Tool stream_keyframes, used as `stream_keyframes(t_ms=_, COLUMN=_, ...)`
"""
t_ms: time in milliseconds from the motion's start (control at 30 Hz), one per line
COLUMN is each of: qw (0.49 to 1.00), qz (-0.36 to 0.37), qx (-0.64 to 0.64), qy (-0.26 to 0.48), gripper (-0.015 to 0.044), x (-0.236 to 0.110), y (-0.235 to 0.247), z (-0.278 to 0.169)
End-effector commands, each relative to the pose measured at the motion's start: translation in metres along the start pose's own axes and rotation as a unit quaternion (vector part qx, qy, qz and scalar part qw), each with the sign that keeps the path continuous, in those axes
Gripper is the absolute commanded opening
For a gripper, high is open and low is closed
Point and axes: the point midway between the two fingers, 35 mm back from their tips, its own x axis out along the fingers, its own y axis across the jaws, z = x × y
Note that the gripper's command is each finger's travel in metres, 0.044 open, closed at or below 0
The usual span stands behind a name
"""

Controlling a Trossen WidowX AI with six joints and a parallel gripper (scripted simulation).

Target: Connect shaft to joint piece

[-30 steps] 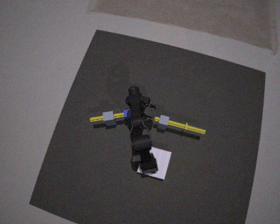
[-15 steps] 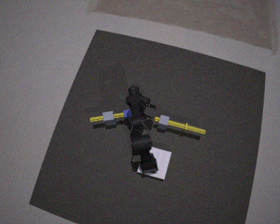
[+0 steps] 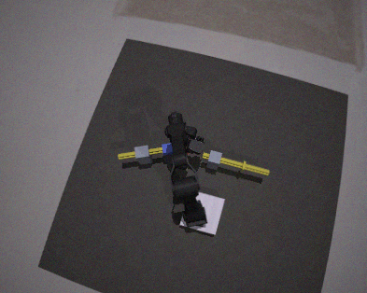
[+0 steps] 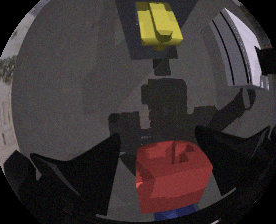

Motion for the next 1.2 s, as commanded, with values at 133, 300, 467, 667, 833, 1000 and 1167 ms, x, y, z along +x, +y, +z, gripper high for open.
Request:
stream_keyframes(t_ms=133, qw=1.000, qz=0.000, qx=0.000, qy=0.000, gripper=0.0440, x=0.000, y=0.000, z=0.000)
stream_keyframes(t_ms=300, qw=1.000, qz=0.000, qx=0.000, qy=0.000, gripper=0.0440, x=0.000, y=0.000, z=0.000)
stream_keyframes(t_ms=467, qw=1.000, qz=-0.002, qx=0.000, qy=0.010, gripper=0.0440, x=-0.001, y=0.000, z=0.001)
stream_keyframes(t_ms=667, qw=0.994, qz=-0.006, qx=-0.001, qy=0.105, gripper=0.0440, x=-0.014, y=-0.001, z=0.005)
stream_keyframes(t_ms=833, qw=0.985, qz=0.003, qx=-0.004, qy=0.174, gripper=0.0440, x=-0.027, y=0.000, z=0.009)
stream_keyframes(t_ms=1000, qw=0.984, qz=0.004, qx=-0.005, qy=0.176, gripper=0.0440, x=-0.028, y=0.000, z=0.009)
stream_keyframes(t_ms=1167, qw=0.984, qz=0.006, qx=-0.016, qy=0.175, gripper=0.0440, x=-0.030, y=0.001, z=0.009)
